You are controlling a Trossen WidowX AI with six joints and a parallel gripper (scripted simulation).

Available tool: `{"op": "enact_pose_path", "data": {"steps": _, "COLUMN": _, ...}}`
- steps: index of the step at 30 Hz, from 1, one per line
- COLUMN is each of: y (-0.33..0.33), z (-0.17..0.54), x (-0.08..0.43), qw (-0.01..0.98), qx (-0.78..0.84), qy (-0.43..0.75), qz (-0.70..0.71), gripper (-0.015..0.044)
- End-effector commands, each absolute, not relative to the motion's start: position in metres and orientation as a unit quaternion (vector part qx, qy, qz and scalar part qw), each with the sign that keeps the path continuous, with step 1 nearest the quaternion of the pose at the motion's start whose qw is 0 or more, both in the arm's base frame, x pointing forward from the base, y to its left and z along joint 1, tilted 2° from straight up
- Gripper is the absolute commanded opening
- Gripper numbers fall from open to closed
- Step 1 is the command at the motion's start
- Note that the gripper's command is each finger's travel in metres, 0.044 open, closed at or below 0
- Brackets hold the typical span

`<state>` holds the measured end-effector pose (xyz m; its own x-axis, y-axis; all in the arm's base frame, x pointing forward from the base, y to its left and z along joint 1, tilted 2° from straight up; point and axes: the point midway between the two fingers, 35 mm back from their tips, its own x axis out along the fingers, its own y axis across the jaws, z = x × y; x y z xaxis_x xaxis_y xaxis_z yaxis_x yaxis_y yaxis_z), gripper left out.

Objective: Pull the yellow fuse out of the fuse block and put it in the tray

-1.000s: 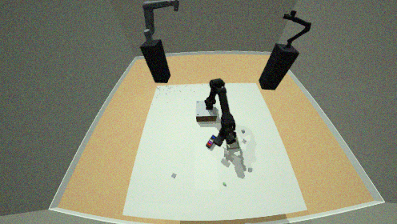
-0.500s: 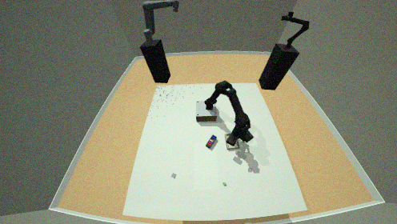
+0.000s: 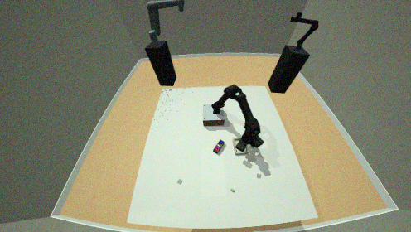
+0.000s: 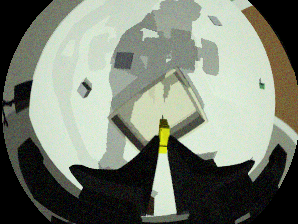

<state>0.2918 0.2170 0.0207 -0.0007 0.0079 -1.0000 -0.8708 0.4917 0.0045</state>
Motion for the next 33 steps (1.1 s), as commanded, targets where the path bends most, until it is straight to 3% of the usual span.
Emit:
{"op": "enact_pose_path", "data": {"steps": 1, "y": 0.216, "z": 0.012, "x": 0.29, "qw": 0.609, "qx": -0.352, "qy": 0.613, "qz": 0.359, "gripper": 0.0}}
{"op": "enact_pose_path", "data": {"steps": 17, "y": 0.216, "z": -0.008, "x": 0.289, "qw": 0.609, "qx": -0.352, "qy": 0.613, "qz": 0.359, "gripper": 0.0}}
{"op": "enact_pose_path", "data": {"steps": 29, "y": 0.216, "z": -0.005, "x": 0.291, "qw": 0.61, "qx": -0.354, "qy": 0.611, "qz": 0.359, "gripper": 0.0315}}
{"op": "enact_pose_path", "data": {"steps": 33, "y": 0.216, "z": 0.029, "x": 0.29, "qw": 0.609, "qx": -0.353, "qy": 0.613, "qz": 0.359, "gripper": 0.033}}
